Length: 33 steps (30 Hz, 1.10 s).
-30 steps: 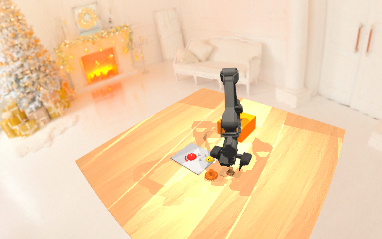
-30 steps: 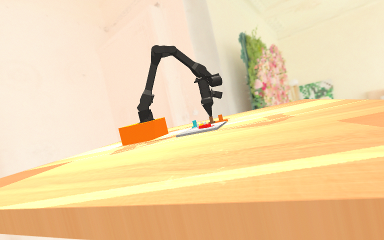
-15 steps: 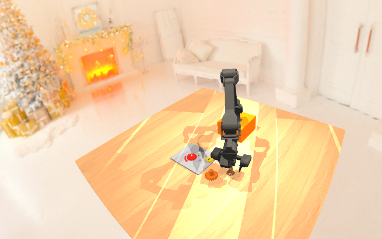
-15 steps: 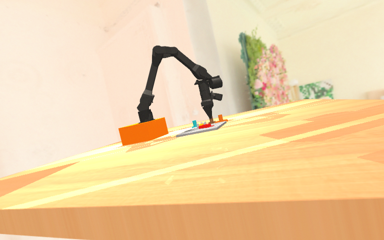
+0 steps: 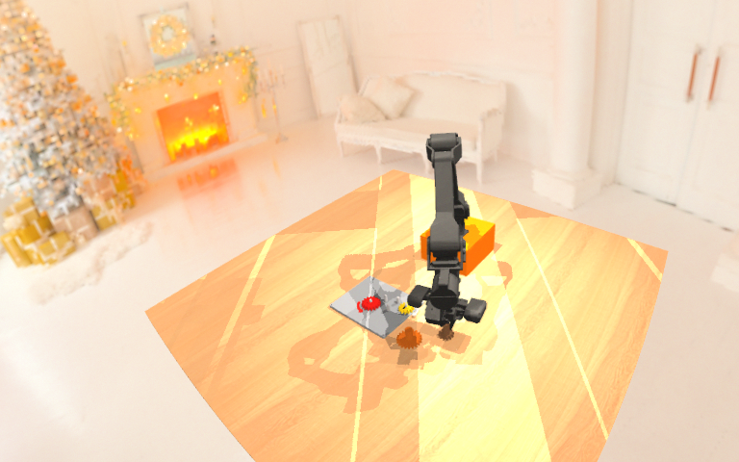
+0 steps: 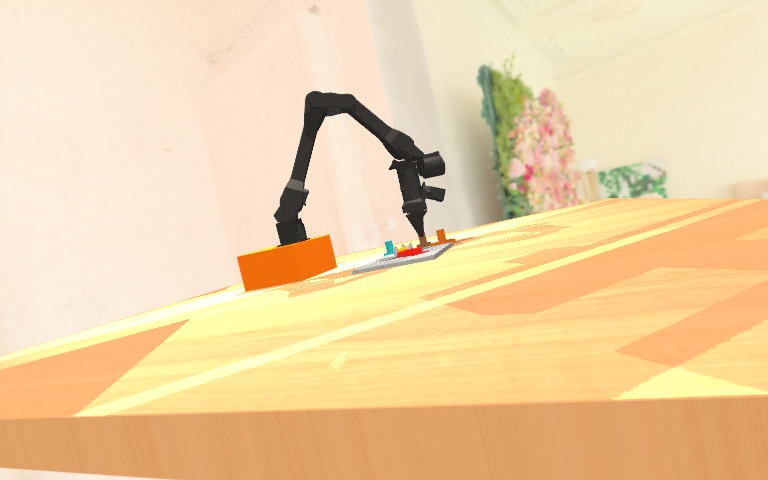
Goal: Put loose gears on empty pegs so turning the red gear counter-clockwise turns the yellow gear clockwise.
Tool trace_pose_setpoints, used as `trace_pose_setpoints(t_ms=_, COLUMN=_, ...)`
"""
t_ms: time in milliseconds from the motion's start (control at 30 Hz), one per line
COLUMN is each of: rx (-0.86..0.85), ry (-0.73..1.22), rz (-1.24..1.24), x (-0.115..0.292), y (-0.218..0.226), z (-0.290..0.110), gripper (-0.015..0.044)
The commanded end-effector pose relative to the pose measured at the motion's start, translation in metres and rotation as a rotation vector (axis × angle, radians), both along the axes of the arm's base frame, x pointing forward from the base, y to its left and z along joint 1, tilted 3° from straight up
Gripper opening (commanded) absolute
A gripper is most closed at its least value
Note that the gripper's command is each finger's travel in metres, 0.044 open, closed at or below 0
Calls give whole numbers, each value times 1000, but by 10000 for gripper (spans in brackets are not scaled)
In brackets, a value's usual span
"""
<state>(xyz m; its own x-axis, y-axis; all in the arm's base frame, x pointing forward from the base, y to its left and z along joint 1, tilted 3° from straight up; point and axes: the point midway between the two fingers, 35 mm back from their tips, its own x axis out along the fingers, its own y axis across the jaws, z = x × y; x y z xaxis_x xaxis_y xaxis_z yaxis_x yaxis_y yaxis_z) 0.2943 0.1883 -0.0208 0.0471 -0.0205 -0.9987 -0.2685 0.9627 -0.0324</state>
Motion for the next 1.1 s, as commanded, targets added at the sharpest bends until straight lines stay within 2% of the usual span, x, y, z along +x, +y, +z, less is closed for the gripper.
trace_pose_setpoints(t_ms=0, rx=-3, ry=-1, rz=-3, x=0, y=0, z=-1, gripper=52)
trace_pose_setpoints(t_ms=200, rx=-3, ry=-1, rz=-3, x=0, y=0, z=-1, gripper=0)
trace_pose_setpoints(t_ms=1067, rx=5, ry=-24, rz=-29, x=12, y=4, z=60, gripper=0)
